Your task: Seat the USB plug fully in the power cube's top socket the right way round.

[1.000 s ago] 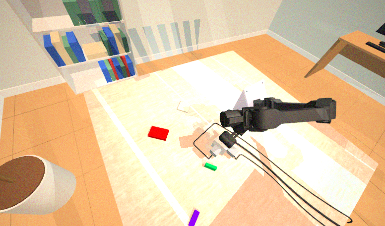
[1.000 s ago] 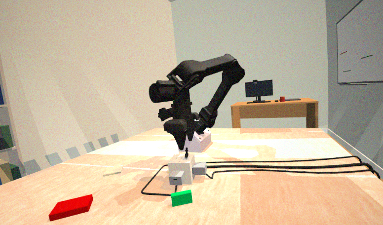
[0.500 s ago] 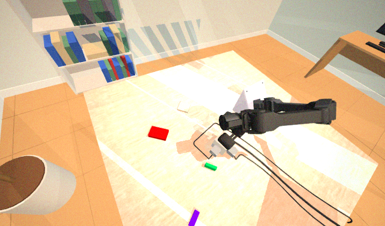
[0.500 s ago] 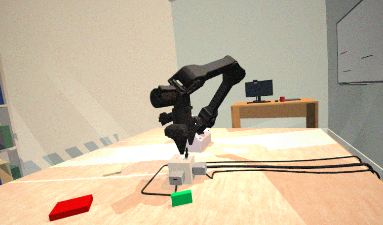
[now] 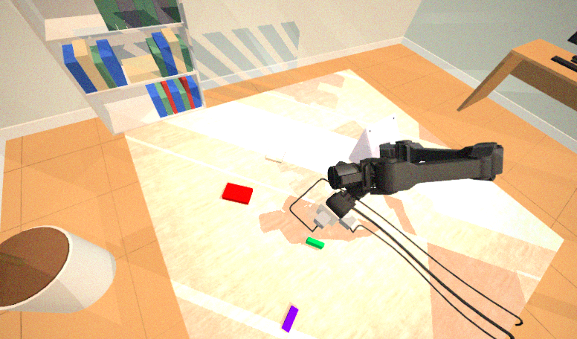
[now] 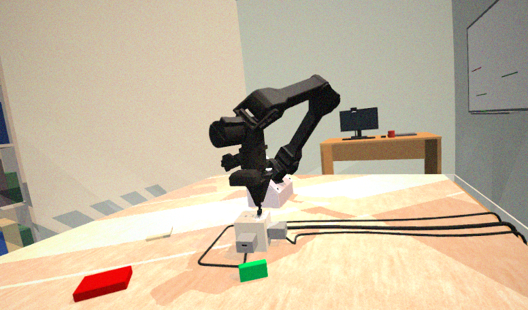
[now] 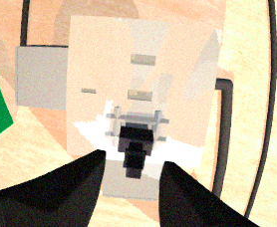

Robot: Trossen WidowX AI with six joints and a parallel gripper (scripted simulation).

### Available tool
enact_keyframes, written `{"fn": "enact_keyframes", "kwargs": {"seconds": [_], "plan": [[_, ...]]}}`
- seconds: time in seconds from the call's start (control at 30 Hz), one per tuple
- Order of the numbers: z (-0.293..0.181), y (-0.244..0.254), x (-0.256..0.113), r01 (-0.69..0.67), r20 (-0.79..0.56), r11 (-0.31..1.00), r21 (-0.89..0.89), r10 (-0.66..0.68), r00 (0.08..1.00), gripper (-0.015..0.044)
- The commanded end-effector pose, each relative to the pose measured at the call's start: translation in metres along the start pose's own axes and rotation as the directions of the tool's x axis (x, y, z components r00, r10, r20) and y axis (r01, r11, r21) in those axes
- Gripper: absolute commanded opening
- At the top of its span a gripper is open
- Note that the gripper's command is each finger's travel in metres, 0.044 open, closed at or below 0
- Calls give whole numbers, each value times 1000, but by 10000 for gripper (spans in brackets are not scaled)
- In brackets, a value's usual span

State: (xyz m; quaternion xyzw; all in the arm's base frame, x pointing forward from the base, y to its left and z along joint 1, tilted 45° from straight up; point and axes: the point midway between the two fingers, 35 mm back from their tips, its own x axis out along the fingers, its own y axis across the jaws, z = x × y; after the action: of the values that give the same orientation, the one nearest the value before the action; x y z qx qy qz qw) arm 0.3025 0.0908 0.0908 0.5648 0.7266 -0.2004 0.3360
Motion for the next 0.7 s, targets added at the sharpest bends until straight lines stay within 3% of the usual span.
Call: {"fn": "enact_keyframes", "kwargs": {"seconds": [0.0,0.03,0.67], "plan": [[0,0,0,0,0,1000,-1,0,1000,20],[0,0,0,0,0,1000,-1,0,1000,0],[0,0,0,-1,0,1000,0,1,1000,0]]}}
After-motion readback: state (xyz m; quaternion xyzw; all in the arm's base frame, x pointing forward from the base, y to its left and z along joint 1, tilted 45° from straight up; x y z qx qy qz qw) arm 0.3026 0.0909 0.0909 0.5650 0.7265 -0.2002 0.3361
